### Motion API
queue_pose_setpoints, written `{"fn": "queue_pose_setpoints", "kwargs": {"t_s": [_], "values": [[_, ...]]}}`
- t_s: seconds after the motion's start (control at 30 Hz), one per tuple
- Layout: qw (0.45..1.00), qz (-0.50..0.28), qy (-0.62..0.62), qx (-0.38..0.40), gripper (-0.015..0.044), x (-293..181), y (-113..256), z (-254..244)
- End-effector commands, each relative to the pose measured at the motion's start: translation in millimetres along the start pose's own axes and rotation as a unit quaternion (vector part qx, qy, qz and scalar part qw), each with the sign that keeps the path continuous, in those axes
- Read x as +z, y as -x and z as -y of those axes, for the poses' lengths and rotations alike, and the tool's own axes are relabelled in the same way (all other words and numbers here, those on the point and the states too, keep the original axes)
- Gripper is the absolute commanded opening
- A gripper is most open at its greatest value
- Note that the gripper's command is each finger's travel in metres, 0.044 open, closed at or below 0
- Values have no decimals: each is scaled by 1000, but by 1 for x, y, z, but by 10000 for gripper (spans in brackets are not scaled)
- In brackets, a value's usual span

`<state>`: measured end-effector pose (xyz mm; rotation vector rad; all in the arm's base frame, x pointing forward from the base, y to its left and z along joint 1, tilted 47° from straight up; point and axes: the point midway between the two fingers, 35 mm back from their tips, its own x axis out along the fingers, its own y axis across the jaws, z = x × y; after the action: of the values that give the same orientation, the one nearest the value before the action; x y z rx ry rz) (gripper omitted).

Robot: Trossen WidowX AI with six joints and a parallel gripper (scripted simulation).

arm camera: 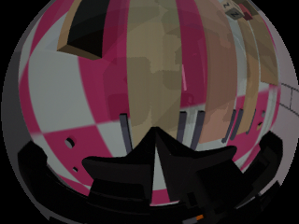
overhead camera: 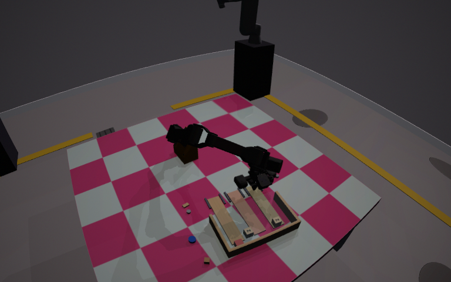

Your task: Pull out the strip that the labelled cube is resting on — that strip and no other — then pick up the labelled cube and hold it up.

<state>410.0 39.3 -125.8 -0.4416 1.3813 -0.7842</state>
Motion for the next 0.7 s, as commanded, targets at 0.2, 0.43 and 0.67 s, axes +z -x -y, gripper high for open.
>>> {"fn": "queue_pose_setpoints", "kwargs": {"t_s": [0.2,0.43,0.67], "values": [[1000,1,3,-2,0,-1,-2,0],[1000,1,3,-2,0,-1,-3,0],[1000,1,3,-2,0,-1,-3,0]]}}
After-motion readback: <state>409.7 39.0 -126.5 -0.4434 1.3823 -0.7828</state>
